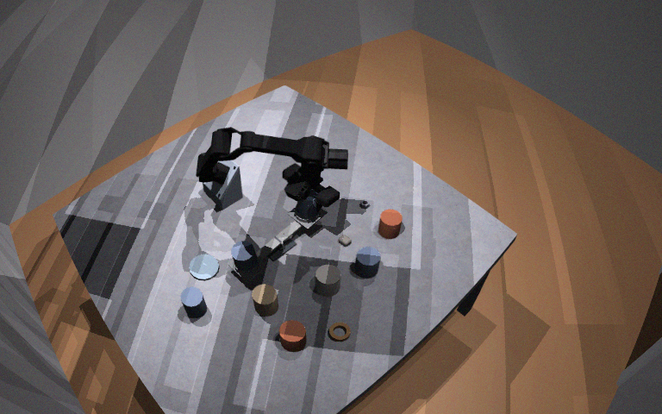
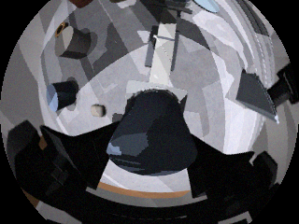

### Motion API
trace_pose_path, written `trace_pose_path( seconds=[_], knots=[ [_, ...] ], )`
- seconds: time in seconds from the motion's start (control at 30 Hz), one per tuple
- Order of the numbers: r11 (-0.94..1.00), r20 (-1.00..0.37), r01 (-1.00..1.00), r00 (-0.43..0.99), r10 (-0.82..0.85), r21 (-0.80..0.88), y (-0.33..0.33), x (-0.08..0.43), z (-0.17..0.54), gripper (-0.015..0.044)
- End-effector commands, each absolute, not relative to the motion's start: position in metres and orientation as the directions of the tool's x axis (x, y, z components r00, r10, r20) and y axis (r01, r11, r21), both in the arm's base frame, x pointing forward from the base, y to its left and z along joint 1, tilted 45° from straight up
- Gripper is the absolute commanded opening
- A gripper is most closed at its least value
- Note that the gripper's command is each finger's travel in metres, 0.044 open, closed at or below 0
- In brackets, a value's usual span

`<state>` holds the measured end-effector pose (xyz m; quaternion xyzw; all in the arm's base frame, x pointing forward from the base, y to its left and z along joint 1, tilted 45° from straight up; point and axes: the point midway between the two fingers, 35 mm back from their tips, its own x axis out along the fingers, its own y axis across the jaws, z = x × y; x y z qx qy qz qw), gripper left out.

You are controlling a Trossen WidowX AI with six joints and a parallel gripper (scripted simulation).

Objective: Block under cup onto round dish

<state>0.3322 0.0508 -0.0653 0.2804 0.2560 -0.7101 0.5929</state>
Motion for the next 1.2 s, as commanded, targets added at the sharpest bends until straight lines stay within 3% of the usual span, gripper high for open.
trace_pose_path(
  seconds=[0.0, 1.17],
  knots=[
    [-0.16, -0.72, 0.987, -0.119, -0.684, -0.012, 0.064, 0.338, -0.061, 0.0],
    [-0.161, -0.72, 0.987, -0.121, -0.684, -0.013, 0.095, 0.34, -0.028, 0.0]
  ],
)
